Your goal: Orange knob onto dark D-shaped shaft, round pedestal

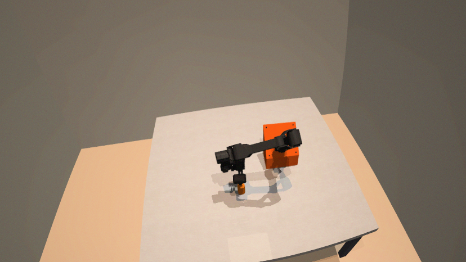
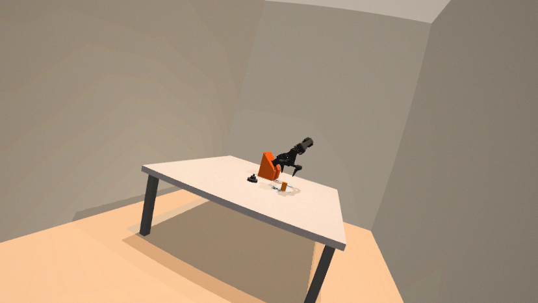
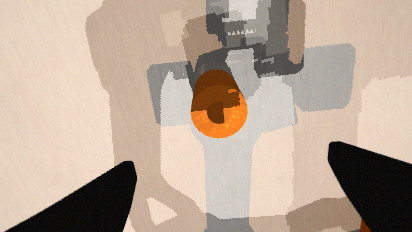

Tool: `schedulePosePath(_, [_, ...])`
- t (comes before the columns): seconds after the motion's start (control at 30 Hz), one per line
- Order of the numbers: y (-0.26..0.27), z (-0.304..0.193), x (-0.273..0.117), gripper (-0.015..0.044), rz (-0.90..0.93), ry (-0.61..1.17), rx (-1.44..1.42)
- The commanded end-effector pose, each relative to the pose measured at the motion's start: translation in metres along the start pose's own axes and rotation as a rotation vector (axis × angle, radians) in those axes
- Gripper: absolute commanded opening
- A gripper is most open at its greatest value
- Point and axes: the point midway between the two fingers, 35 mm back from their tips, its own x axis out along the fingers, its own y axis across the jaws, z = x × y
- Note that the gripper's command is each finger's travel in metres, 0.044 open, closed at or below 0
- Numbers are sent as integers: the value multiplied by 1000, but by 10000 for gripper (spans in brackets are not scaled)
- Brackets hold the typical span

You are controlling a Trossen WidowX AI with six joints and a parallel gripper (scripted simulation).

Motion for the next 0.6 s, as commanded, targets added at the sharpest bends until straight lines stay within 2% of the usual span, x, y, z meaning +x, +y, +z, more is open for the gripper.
schedulePosePath(0.0, [1,0,3,440,7,-1,-25])
schedulePosePath(0.1, [2,0,30,440,8,-1,-25])
schedulePosePath(0.57, [2,0,50,440,9,-1,-25])
